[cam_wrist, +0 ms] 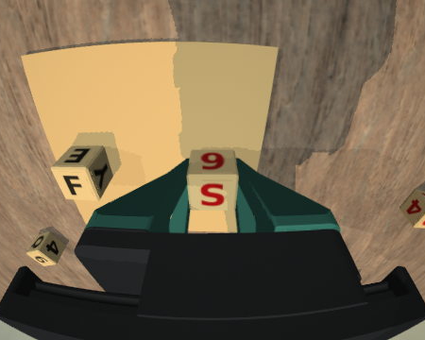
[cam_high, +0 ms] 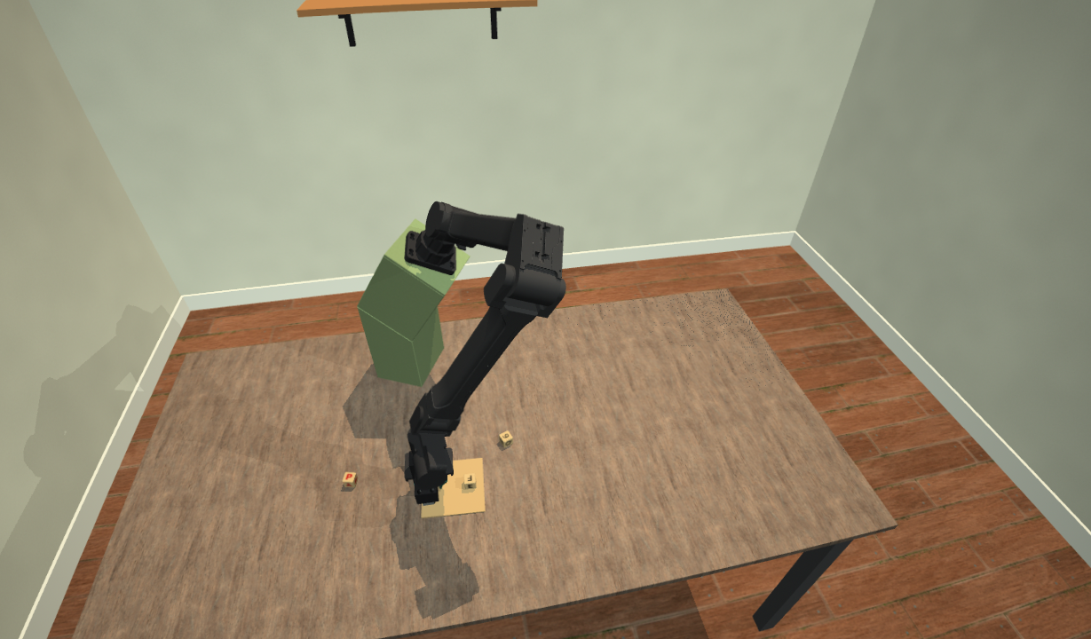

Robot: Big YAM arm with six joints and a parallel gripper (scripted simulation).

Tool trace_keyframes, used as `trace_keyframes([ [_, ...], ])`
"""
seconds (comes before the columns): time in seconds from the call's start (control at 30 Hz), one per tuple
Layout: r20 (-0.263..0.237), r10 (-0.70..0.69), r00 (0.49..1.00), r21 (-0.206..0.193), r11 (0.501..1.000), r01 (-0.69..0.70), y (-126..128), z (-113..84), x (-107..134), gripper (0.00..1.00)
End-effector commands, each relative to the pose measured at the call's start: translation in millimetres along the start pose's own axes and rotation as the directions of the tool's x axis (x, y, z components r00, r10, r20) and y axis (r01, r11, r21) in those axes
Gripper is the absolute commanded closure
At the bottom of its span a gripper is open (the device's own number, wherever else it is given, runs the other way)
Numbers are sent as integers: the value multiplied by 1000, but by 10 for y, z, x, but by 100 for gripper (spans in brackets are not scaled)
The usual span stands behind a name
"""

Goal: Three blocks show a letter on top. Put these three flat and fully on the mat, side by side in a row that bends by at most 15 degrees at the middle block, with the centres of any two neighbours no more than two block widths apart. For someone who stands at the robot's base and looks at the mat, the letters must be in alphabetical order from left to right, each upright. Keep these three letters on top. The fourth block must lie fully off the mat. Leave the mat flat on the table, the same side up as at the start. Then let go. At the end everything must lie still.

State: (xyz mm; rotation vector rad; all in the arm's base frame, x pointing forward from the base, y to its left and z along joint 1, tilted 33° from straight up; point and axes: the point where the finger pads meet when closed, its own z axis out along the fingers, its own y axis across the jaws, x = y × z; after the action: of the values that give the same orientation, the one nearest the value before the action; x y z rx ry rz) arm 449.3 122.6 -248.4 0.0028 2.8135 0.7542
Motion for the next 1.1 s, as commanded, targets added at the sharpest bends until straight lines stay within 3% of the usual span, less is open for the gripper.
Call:
trace_keyframes([
  [0.0,20,-3,1000,-2,1000,3,68,-40,-88,80],
  [1.07,15,1,1000,-1,1000,-1,29,61,-52,80],
])
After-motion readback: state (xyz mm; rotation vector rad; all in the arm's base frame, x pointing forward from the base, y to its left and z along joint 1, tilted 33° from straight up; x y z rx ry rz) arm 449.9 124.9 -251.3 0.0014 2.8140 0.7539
